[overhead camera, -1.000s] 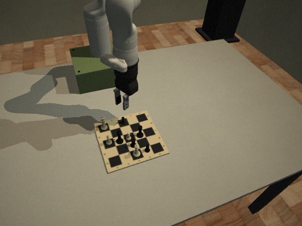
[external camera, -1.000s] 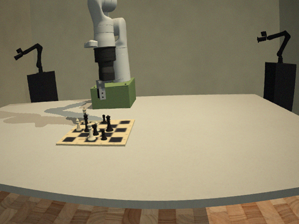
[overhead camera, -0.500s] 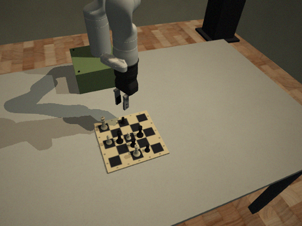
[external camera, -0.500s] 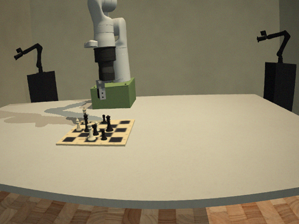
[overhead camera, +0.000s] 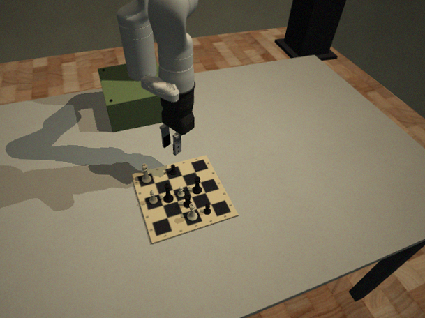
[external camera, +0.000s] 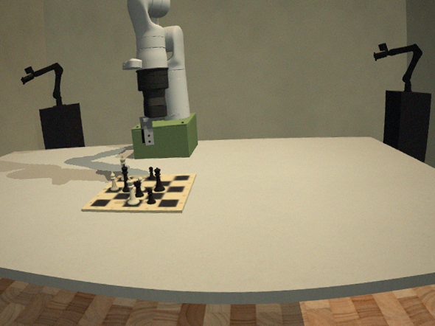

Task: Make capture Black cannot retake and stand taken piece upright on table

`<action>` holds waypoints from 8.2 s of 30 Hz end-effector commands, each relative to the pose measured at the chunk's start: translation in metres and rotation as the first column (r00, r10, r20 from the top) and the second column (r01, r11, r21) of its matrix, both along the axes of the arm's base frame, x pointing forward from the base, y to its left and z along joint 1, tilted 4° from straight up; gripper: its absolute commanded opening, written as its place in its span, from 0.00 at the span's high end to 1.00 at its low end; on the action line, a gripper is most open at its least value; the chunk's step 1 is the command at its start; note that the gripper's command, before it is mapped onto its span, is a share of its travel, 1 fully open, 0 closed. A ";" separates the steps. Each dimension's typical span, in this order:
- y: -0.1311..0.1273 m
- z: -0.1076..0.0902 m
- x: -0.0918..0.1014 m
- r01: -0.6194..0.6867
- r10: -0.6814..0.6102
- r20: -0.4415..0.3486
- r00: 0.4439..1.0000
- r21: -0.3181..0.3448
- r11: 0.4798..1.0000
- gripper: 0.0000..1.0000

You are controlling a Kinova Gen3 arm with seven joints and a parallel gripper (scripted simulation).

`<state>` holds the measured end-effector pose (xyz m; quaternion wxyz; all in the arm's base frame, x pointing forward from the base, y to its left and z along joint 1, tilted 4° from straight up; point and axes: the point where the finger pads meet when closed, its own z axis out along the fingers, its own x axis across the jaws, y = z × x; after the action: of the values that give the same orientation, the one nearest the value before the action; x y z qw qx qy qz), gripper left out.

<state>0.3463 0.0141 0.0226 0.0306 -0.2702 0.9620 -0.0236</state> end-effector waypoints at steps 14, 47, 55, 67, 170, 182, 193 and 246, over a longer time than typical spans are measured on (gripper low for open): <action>0.000 -0.012 0.001 0.000 0.000 0.001 1.000 0.000 1.000 0.32; -0.001 -0.049 0.004 0.000 0.000 0.001 1.000 0.000 1.000 0.32; -0.001 -0.051 0.004 -0.001 0.001 0.001 1.000 0.000 1.000 0.32; -0.001 -0.051 0.004 -0.001 0.001 0.001 1.000 0.000 1.000 0.32; -0.002 -0.084 0.007 -0.001 0.001 0.001 1.000 0.000 1.000 0.32; -0.002 -0.084 0.007 -0.001 0.001 0.001 1.000 0.000 1.000 1.00; -0.002 -0.084 0.007 -0.001 0.001 0.001 1.000 0.000 1.000 1.00; -0.002 -0.060 0.005 0.000 0.000 0.001 1.000 0.000 1.000 1.00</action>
<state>0.3470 0.0162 -0.0443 0.0245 -0.2782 0.9599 -0.0241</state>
